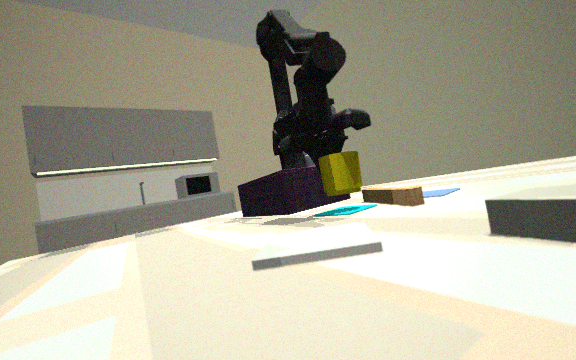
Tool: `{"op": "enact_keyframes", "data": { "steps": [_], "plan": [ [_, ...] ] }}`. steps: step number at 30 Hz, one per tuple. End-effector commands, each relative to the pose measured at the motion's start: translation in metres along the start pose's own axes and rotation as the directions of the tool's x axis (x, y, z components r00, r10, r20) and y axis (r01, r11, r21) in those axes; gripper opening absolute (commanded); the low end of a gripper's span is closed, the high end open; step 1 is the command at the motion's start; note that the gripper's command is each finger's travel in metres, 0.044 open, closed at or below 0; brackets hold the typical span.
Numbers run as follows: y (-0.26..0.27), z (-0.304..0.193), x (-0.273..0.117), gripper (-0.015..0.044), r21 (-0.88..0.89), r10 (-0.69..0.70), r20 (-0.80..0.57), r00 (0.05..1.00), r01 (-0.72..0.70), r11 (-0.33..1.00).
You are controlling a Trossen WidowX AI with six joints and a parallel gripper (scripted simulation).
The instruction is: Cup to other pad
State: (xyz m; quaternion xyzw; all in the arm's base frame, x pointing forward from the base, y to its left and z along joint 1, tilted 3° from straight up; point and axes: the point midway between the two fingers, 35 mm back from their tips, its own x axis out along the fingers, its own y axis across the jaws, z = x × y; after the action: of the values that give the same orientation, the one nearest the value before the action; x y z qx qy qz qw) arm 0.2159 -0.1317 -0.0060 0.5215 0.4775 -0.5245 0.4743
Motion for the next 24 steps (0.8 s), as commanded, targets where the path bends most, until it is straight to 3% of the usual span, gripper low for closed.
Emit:
{"op": "enact_keyframes", "data": {
  "steps": [1, 24],
  "plan": [
    [-0.005, -0.001, 0.011, 0.0000, -0.003, -0.018, -0.004, 1.000, 0.018, 1.000],
    [-0.004, -0.001, 0.022, 0.0000, 0.000, -0.007, -0.003, 1.000, 0.007, 1.000]
  ]
}}
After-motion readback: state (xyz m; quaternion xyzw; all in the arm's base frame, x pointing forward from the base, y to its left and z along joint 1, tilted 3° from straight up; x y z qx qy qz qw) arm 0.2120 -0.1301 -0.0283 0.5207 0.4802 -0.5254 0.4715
